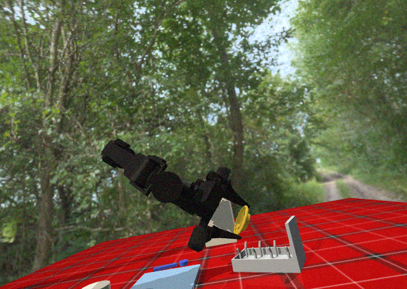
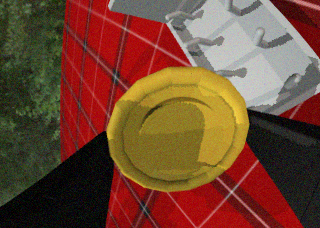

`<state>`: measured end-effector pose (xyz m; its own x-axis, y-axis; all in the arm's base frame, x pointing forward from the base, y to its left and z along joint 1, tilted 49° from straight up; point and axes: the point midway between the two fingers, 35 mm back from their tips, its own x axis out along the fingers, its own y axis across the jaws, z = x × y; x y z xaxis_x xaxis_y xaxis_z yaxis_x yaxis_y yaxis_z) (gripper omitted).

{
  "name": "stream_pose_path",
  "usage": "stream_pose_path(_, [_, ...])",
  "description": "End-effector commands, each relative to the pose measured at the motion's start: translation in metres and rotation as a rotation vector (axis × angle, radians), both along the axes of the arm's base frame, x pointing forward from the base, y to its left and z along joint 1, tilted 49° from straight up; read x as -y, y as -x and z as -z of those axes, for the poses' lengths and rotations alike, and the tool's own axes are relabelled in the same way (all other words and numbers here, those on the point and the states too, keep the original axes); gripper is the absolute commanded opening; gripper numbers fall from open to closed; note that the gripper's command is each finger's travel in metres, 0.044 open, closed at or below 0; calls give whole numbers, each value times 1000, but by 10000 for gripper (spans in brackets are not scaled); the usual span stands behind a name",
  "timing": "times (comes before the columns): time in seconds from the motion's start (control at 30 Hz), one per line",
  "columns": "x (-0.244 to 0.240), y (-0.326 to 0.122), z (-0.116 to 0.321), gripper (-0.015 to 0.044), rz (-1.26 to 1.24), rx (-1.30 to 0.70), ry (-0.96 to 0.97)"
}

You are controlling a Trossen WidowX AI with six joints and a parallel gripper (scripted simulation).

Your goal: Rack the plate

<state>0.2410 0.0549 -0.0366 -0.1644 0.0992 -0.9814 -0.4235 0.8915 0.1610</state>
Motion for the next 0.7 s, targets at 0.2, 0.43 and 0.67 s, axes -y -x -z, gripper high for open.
stream_pose_path(0.2, [8, -2, 4, 0, -175, 134, -175])
stream_pose_path(0.43, [14, -3, 4, 0, -292, 254, -265])
stream_pose_path(0.67, [20, -4, 3, 0, -416, 391, -328])
